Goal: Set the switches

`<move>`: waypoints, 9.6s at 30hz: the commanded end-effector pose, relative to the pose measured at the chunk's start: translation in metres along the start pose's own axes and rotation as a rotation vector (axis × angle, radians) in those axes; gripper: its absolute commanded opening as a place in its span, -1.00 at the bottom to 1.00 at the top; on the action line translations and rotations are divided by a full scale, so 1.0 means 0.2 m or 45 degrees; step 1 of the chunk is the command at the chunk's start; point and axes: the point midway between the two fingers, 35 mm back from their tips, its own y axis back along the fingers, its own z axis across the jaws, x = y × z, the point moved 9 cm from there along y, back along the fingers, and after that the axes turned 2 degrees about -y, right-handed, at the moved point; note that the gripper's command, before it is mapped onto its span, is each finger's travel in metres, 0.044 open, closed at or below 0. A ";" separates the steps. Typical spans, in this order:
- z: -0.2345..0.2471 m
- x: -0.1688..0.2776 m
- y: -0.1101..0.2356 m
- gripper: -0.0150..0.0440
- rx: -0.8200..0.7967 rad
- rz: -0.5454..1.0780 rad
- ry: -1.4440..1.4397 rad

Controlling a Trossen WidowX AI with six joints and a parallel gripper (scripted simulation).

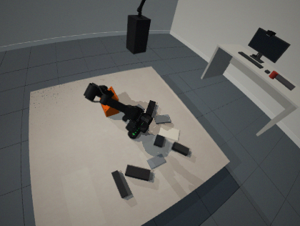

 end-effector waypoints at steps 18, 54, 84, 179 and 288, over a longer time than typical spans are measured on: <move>0.00 -0.01 0.22 -0.49 0.002 0.000 0.008; 0.00 -0.20 0.03 -0.49 0.004 -0.004 0.008; 0.01 -0.20 0.22 -0.49 0.003 -0.003 0.008; 0.39 0.06 -0.16 -0.49 0.266 -0.013 0.004; 0.32 0.05 0.33 -0.05 0.249 -0.011 0.007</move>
